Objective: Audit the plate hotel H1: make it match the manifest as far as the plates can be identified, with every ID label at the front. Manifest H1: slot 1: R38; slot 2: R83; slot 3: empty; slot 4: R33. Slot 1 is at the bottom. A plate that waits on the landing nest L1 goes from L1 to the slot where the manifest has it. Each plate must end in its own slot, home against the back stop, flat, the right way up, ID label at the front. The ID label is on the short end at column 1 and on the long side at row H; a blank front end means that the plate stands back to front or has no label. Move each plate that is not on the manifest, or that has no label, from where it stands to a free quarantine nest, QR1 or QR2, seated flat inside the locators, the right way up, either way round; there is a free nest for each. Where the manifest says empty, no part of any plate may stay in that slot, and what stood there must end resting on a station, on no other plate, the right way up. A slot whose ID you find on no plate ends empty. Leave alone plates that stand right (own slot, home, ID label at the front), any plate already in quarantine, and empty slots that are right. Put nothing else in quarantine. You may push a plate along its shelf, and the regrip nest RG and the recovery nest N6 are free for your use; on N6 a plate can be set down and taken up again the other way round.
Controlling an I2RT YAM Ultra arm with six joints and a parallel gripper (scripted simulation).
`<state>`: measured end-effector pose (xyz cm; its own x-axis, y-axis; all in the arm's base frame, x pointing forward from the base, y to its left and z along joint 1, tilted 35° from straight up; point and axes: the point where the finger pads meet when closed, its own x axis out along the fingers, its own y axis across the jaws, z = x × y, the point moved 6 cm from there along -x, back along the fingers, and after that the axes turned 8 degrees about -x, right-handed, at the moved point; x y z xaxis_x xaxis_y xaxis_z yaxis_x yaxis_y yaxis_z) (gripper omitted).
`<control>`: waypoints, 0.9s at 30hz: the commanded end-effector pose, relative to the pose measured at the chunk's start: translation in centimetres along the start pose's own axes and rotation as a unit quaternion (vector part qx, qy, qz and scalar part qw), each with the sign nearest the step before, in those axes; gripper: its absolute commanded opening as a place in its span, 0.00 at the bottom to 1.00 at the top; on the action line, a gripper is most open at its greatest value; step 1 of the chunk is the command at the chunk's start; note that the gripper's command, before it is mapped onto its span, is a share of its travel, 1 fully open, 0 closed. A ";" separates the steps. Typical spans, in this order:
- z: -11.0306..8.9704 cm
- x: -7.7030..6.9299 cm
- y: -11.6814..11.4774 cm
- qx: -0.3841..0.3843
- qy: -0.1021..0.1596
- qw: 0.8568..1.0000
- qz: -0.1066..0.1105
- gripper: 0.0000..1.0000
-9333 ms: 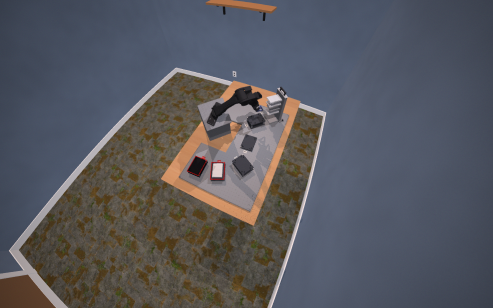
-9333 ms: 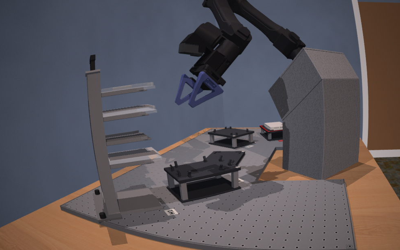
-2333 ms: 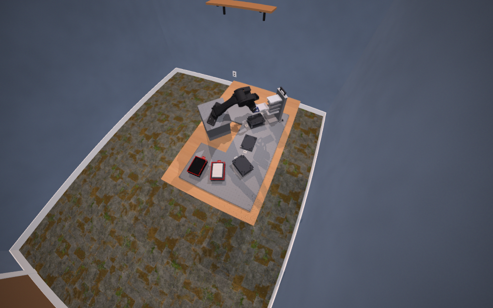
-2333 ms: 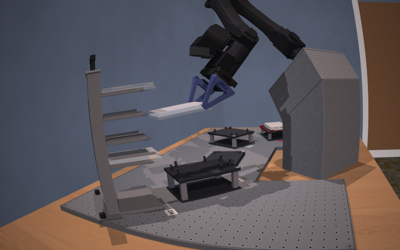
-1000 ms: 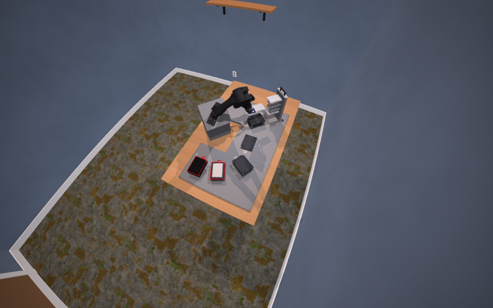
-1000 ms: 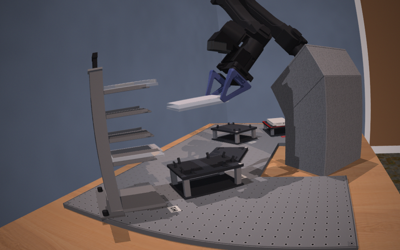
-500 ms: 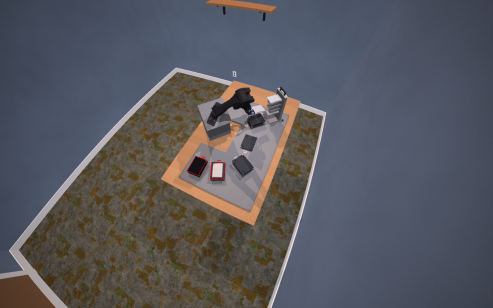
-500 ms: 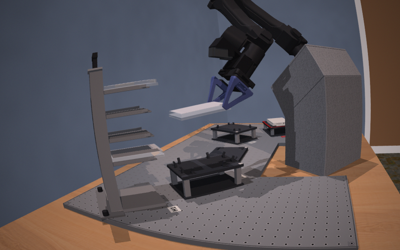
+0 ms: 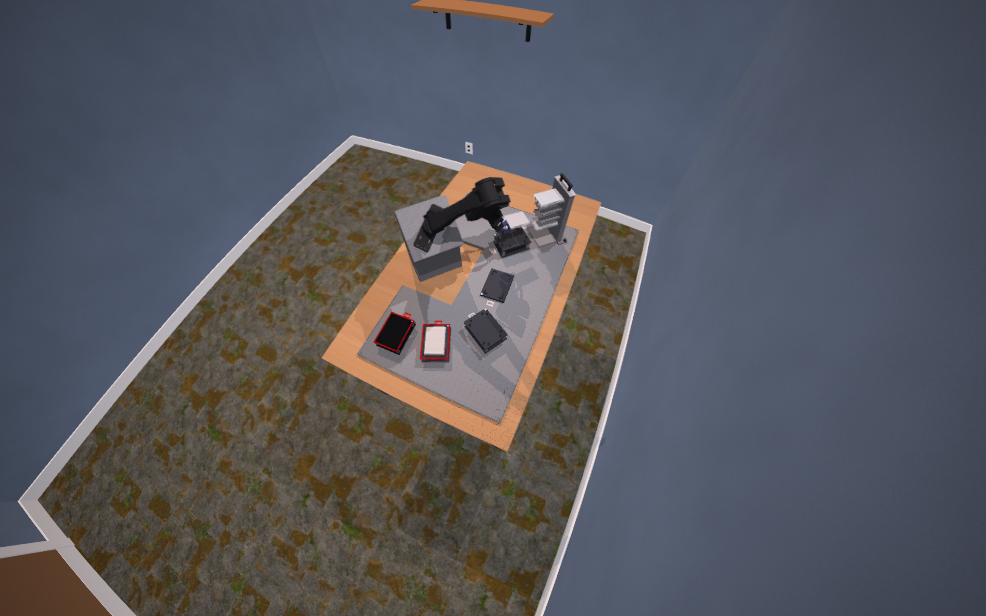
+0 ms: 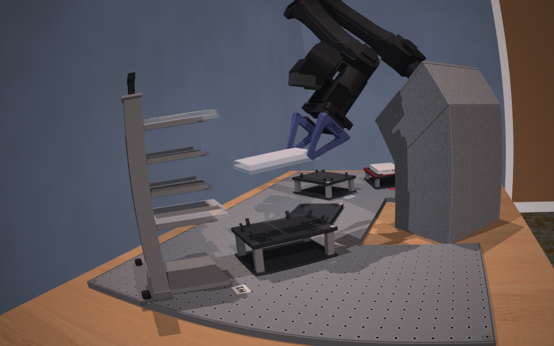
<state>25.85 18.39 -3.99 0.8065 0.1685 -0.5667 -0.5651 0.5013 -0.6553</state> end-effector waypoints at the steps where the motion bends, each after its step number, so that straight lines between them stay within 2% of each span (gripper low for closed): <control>1: 0.7 0.7 -0.1 0.005 -0.021 1.000 -0.002 0.85; 4: 0.8 0.7 0.0 0.004 -0.022 1.000 -0.001 0.85; 7: 1.8 0.6 -0.2 0.006 -0.033 0.999 -0.004 0.85; 17: 1.2 1.7 0.1 -0.001 -0.011 1.000 0.005 0.85; 27: 1.7 2.4 0.1 -0.001 -0.012 1.000 0.005 0.85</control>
<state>27.71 19.88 -3.89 0.8169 0.1873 -0.5456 -0.5553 0.5111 -0.6560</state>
